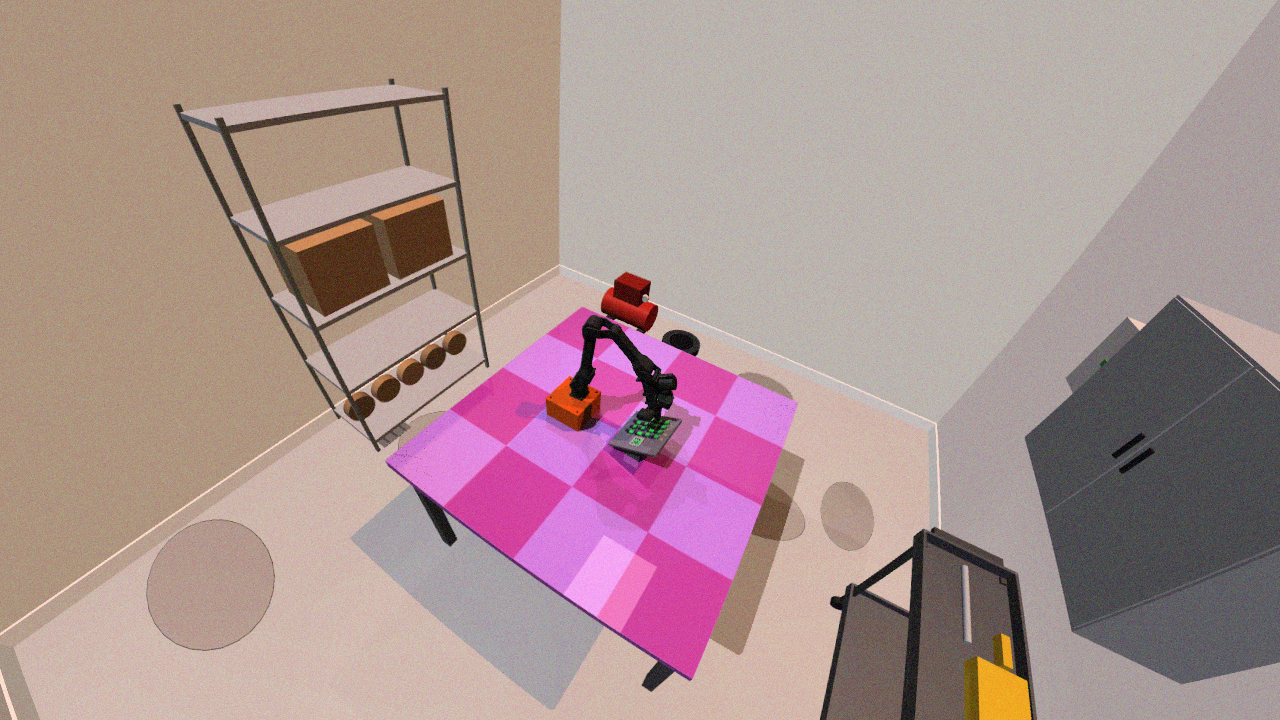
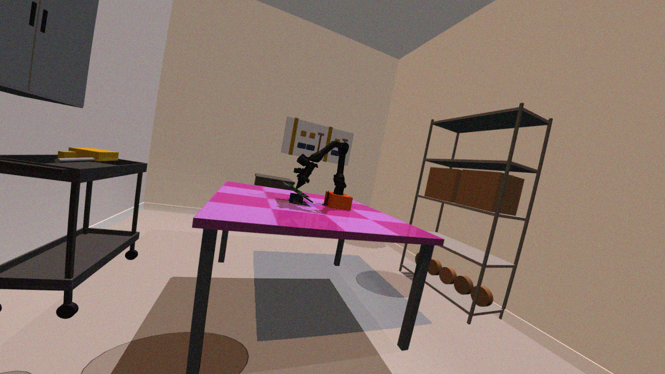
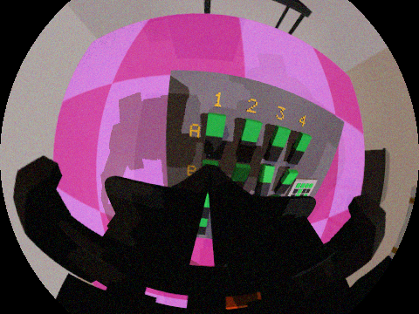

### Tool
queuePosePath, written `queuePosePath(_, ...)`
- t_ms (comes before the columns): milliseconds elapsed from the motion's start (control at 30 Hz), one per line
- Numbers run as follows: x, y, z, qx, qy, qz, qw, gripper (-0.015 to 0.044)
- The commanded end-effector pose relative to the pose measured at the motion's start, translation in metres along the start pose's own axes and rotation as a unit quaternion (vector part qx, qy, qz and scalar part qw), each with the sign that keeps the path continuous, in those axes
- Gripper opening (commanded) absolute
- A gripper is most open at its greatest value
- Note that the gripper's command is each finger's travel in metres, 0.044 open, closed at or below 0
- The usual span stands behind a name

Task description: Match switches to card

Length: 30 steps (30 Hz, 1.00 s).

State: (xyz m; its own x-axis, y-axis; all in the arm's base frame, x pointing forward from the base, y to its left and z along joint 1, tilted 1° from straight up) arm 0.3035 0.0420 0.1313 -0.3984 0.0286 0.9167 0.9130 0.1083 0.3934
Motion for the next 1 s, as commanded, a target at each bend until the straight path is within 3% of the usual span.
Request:
queuePosePath(0,-0.0012,-0.0009,0.0002,0.003,0.002,0.001,1.000,0.0000)
queuePosePath(967,-0.0051,-0.0009,0.0002,0.003,0.002,0.001,1.000,0.0000)
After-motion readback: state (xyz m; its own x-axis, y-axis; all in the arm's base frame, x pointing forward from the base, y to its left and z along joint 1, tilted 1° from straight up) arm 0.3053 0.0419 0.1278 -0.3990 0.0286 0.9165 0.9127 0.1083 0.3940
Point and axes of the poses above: the point midway between the two fingers, 35 mm back from their tips, its own x axis back along the fingers, its own z axis across the jaws, y = z × x, the point moved 10 cm from there along x, back along the fingers, and after that the axes turned 13 degrees about x, right-handed, at the moved point
